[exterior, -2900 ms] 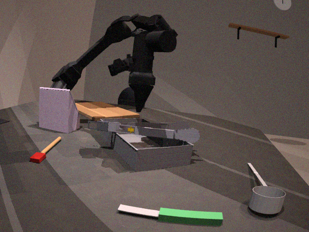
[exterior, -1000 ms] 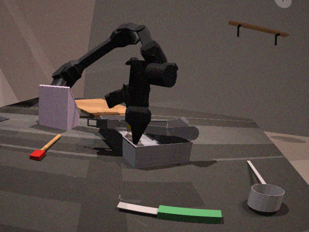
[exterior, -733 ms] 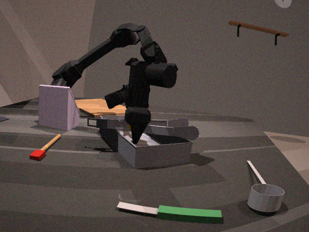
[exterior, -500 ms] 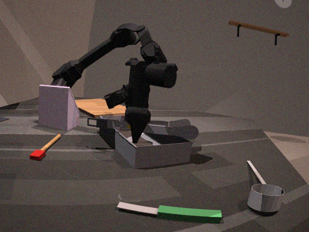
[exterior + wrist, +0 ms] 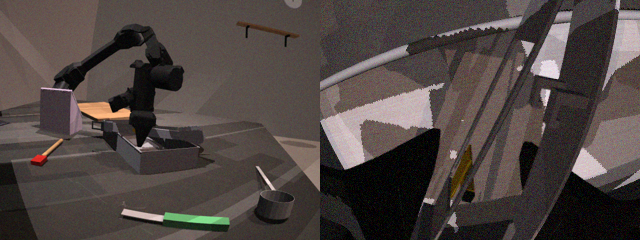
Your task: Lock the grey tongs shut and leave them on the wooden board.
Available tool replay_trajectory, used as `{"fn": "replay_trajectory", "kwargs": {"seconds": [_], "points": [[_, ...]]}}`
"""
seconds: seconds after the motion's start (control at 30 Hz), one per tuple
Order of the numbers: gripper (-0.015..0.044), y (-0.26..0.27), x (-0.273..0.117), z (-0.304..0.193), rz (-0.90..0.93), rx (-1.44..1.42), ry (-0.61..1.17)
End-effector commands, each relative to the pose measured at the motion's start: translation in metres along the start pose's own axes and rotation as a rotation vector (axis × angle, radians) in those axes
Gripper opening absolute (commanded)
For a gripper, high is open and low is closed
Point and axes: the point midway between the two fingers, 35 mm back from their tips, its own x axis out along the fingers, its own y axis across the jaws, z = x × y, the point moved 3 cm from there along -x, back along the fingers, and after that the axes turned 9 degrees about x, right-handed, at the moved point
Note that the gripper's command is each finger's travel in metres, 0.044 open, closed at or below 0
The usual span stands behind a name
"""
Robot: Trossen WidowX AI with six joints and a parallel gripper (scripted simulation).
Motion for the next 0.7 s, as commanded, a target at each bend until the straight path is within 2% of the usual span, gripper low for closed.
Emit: {"fn": "replay_trajectory", "kwargs": {"seconds": [0.0,0.67], "points": [[0.0181,-0.0003,-0.0002,-0.0004,-0.001,-0.002,0.001],[0.0048,-0.0003,-0.0002,-0.0004,-0.001,-0.002,0.001]]}}
